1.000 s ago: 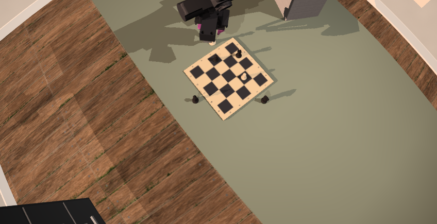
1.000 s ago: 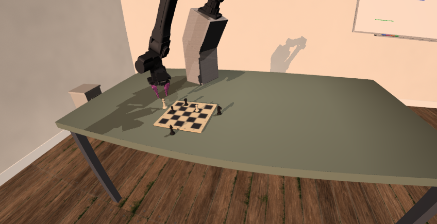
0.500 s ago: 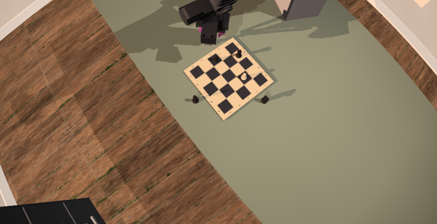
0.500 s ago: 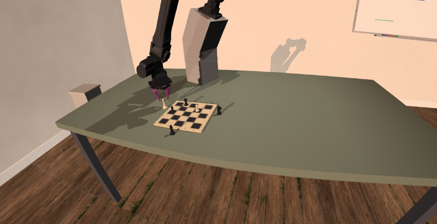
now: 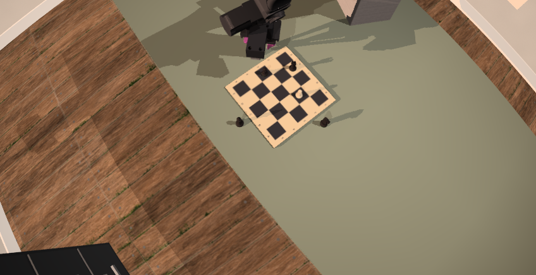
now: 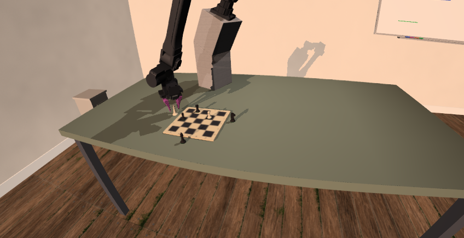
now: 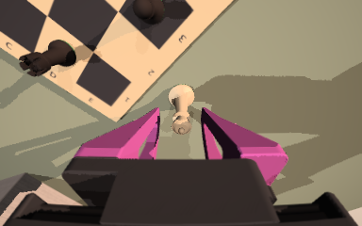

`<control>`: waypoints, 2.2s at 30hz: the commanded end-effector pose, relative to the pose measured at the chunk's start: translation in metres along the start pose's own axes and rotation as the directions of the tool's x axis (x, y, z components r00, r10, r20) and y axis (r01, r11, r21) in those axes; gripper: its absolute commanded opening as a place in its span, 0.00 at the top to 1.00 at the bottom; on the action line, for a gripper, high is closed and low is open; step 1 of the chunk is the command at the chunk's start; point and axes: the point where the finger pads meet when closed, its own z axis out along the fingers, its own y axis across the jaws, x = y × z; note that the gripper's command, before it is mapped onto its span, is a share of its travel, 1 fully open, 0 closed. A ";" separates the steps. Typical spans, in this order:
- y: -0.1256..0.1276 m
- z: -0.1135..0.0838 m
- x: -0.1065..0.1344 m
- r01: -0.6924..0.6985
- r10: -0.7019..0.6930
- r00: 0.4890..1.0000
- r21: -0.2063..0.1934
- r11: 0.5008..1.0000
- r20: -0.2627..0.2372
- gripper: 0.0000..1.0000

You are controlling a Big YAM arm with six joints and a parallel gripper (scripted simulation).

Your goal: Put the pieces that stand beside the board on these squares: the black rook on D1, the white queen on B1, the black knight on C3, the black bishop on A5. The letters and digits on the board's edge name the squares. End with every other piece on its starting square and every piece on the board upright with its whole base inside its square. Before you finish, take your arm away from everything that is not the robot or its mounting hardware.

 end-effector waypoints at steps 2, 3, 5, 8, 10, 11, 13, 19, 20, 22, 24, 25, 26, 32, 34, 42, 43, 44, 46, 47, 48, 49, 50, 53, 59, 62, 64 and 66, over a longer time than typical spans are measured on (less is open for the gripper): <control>-0.007 -0.003 -0.010 0.006 -0.007 1.000 0.018 1.000 0.016 0.60; -0.007 -0.003 -0.010 0.006 -0.007 1.000 0.018 1.000 0.016 0.60; -0.007 -0.003 -0.010 0.006 -0.007 1.000 0.018 1.000 0.016 0.60; -0.007 -0.003 -0.010 0.006 -0.007 1.000 0.018 1.000 0.016 0.60; -0.007 -0.003 -0.010 0.006 -0.007 1.000 0.018 1.000 0.016 0.60; -0.007 -0.003 -0.010 0.006 -0.007 1.000 0.018 1.000 0.016 0.60; -0.007 -0.003 -0.010 0.006 -0.007 1.000 0.018 1.000 0.016 0.60; -0.007 -0.003 -0.010 0.006 -0.007 1.000 0.018 1.000 0.016 0.60; -0.007 -0.003 -0.010 0.006 -0.007 1.000 0.018 1.000 0.016 0.60; -0.007 -0.003 -0.010 0.006 -0.007 1.000 0.018 1.000 0.016 0.60; -0.007 -0.003 -0.010 0.006 -0.007 1.000 0.018 1.000 0.016 0.60; -0.007 -0.003 -0.010 0.006 -0.007 1.000 0.018 1.000 0.016 0.60; -0.007 -0.003 -0.010 0.006 -0.007 1.000 0.018 1.000 0.016 0.60; -0.007 -0.003 -0.010 0.006 -0.007 1.000 0.018 1.000 0.016 0.60; -0.007 -0.003 -0.010 0.006 -0.007 1.000 0.018 1.000 0.016 0.60; -0.007 -0.003 -0.010 0.007 -0.007 1.000 0.018 1.000 0.016 1.00; -0.007 -0.003 -0.010 0.007 -0.007 1.000 0.018 1.000 0.016 1.00; -0.007 -0.003 -0.010 0.007 -0.007 1.000 0.018 1.000 0.016 1.00; -0.007 -0.003 -0.010 0.007 -0.007 1.000 0.018 1.000 0.016 1.00; -0.007 -0.003 -0.010 0.007 -0.007 1.000 0.018 1.000 0.016 1.00; -0.007 -0.003 -0.010 0.007 -0.007 1.000 0.018 1.000 0.016 1.00; -0.007 -0.003 -0.010 0.007 -0.007 1.000 0.018 1.000 0.016 1.00; -0.007 -0.003 -0.010 0.007 -0.007 1.000 0.018 1.000 0.016 1.00; -0.007 -0.003 -0.010 0.007 -0.007 1.000 0.018 1.000 0.016 1.00; -0.007 -0.003 -0.010 0.007 -0.007 1.000 0.018 1.000 0.016 1.00; -0.007 -0.003 -0.010 0.007 -0.007 1.000 0.018 1.000 0.016 1.00; -0.007 -0.003 -0.010 0.007 -0.007 1.000 0.018 1.000 0.016 1.00; -0.007 -0.003 -0.010 0.007 -0.007 1.000 0.018 1.000 0.016 1.00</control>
